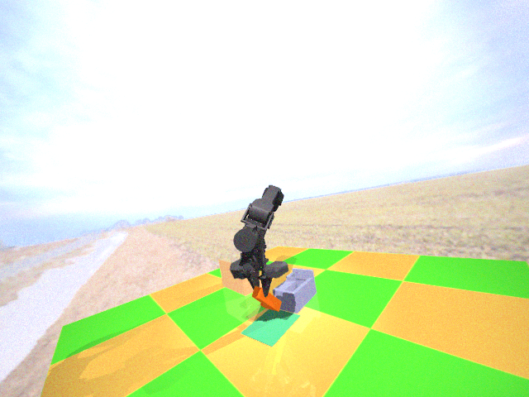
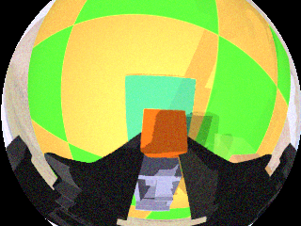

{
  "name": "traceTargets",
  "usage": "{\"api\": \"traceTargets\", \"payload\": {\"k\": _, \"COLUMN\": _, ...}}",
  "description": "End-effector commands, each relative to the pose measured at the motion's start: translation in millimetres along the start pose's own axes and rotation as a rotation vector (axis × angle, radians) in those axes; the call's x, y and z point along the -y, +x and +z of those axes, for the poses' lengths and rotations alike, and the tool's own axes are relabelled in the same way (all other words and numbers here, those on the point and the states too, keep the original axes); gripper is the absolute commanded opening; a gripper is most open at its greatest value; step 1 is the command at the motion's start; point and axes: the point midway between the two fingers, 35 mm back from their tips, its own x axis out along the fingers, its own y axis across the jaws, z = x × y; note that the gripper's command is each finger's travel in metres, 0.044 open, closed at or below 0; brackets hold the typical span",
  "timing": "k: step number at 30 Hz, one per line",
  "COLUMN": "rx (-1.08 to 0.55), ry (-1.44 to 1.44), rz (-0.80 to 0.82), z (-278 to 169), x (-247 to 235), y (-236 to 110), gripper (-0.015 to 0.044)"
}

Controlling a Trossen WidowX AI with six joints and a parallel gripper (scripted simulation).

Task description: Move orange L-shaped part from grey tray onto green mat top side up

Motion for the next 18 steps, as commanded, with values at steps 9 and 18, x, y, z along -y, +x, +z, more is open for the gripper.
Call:
{"api": "traceTargets", "payload": {"k": 9, "rx": -0.006, "ry": 0.005, "rz": 0.0, "z": -1.1, "x": 0.4, "y": 20.7, "gripper": 0.0}}
{"api": "traceTargets", "payload": {"k": 18, "rx": -0.006, "ry": 0.005, "rz": 0.0, "z": -1.3, "x": 0.5, "y": 25.9, "gripper": 0.0}}
